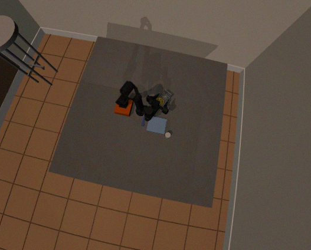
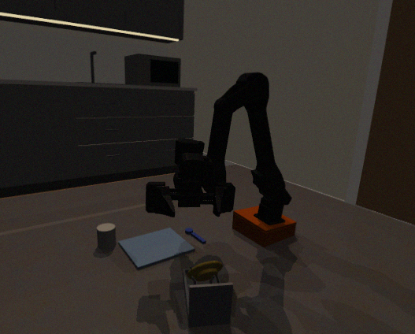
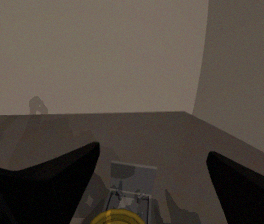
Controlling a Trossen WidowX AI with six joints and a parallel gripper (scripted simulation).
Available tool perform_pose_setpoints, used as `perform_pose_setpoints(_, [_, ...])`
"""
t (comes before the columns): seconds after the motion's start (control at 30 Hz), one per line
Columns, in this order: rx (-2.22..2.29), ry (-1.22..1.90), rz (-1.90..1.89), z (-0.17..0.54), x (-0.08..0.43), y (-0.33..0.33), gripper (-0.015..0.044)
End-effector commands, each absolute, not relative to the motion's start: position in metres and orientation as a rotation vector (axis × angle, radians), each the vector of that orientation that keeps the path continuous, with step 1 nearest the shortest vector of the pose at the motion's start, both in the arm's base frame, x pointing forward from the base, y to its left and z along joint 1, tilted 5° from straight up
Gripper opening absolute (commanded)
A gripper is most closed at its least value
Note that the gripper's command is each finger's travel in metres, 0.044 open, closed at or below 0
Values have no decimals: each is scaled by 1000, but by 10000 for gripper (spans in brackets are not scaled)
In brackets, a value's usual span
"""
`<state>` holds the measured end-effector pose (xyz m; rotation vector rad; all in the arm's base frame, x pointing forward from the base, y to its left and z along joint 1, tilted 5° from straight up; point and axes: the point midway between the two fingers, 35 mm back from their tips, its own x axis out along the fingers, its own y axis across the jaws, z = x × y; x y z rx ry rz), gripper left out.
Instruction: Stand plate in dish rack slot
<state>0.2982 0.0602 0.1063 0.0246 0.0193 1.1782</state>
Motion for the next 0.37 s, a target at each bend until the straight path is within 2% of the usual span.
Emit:
perform_pose_setpoints(0.0, [38, 37, 1112, 112, 318, 53, 400])
perform_pose_setpoints(0.33, [164, 216, 893, 111, 374, 31, 400])
